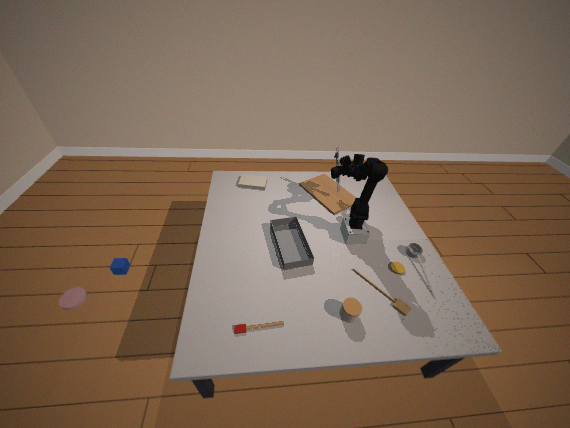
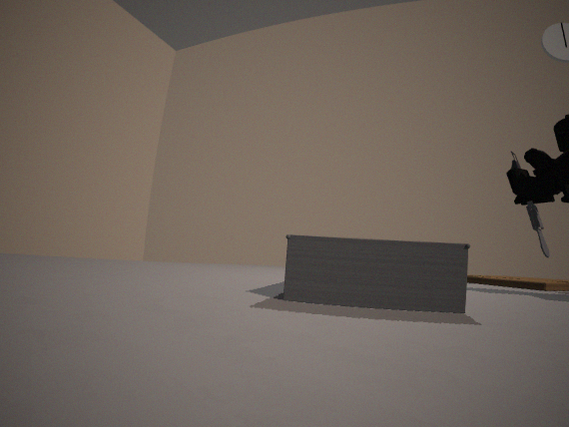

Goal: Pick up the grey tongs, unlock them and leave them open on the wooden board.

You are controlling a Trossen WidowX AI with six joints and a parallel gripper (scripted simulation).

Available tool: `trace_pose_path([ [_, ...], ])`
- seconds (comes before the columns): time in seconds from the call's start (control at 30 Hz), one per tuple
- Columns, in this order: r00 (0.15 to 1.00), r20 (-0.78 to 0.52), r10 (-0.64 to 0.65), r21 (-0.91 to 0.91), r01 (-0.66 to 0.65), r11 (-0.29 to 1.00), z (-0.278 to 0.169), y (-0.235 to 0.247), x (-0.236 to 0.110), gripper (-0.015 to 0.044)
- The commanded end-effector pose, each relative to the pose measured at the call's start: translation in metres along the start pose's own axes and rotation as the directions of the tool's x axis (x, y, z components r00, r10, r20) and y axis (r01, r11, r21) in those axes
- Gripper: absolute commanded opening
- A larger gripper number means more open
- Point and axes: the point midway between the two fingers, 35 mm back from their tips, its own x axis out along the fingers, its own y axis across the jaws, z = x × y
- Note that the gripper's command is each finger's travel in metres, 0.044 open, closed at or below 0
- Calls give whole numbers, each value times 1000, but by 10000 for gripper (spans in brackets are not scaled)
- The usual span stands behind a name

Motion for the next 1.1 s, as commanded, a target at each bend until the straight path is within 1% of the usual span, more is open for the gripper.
trace_pose_path([
  [0.0,1000,10,4,-1,-4,1000,3,1,-1,-150],
  [0.7,1000,8,4,0,-4,1000,3,0,0,-150],
  [0.83,1000,-23,1,12,-1,1000,2,-2,5,-150],
  [1.07,993,-120,-2,42,7,999,-2,-8,20,-150],
])
